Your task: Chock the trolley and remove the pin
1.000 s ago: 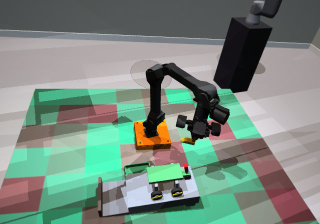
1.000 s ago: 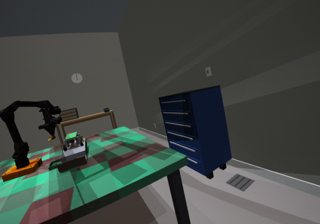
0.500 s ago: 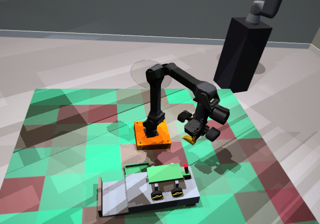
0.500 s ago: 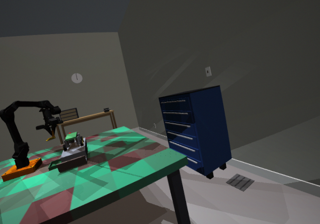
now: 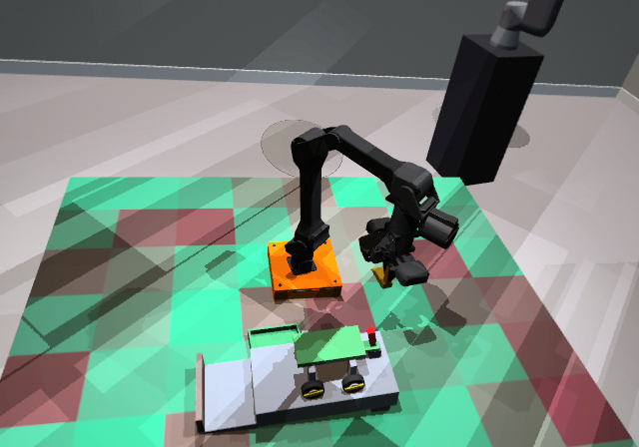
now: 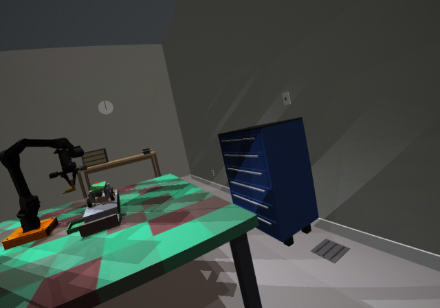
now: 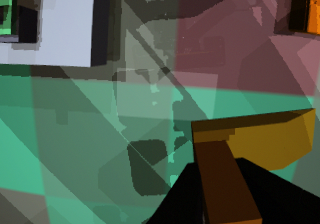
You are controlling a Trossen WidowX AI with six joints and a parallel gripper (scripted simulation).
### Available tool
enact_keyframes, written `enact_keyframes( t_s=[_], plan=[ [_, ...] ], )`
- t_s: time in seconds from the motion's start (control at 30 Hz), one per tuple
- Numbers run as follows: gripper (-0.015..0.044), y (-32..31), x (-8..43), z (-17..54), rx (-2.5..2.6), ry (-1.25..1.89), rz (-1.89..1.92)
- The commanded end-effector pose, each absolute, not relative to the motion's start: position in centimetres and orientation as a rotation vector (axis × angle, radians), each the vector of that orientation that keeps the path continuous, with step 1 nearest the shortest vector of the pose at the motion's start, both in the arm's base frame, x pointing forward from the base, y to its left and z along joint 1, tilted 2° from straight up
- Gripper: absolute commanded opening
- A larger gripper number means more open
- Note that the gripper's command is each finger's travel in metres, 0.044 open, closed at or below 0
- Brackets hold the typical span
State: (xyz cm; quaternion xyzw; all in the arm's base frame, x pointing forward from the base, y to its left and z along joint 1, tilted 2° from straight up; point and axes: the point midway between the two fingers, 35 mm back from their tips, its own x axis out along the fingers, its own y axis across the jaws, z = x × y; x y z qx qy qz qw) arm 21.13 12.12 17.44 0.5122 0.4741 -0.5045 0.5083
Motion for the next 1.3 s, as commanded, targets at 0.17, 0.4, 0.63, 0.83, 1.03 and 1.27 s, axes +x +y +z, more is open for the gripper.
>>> enact_keyframes(
  t_s=[0.17, 0.4, 0.63, 0.83, 1.03, 1.27],
  plan=[
    [0.0, 12.2, 21.1, 17.4, 1.363, 1.058, -1.339],
    [0.0, 10.8, 21.2, 17.4, 1.362, 1.056, -1.339],
    [0.0, 7.8, 21.3, 17.1, 1.36, 1.054, -1.34],
    [0.0, 5.6, 21.5, 17.0, 1.358, 1.052, -1.34],
    [0.0, 3.5, 21.6, 16.9, 1.357, 1.049, -1.341],
    [0.0, 1.0, 21.7, 16.8, 1.355, 1.047, -1.342]
  ],
)
